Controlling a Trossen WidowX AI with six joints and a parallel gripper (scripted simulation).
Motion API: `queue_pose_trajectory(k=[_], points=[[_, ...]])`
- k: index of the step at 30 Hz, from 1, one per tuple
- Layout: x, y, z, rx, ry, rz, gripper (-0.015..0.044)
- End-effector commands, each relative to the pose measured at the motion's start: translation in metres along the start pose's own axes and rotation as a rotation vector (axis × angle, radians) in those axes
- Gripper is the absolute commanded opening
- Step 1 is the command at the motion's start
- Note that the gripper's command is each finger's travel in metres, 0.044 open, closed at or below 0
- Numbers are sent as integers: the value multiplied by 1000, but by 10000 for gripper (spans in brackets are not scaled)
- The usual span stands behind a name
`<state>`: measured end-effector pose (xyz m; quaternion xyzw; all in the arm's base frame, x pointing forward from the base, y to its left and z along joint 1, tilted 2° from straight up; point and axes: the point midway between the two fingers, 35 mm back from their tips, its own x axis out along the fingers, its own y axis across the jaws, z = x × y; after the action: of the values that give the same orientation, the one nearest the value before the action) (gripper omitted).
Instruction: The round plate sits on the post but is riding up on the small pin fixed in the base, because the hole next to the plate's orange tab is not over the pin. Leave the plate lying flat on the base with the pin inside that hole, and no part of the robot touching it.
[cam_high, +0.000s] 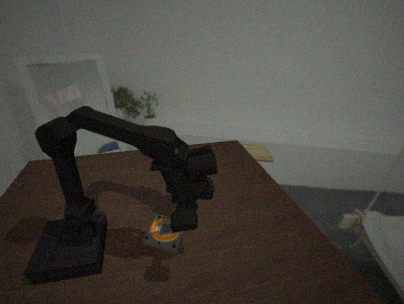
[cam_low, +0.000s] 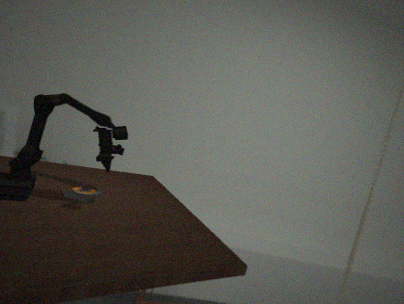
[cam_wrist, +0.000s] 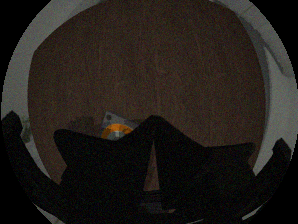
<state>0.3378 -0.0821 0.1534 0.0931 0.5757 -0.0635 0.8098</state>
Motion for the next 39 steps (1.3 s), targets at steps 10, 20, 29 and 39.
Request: queue_pose_trajectory(k=[10,20,29,39], points=[[65,61,-58,-261,297,7,0],[111,60,-71,-261,298,8,0],[111,54,-73,-261,298,7,0],[110,38,-79,-261,299,5,0]])
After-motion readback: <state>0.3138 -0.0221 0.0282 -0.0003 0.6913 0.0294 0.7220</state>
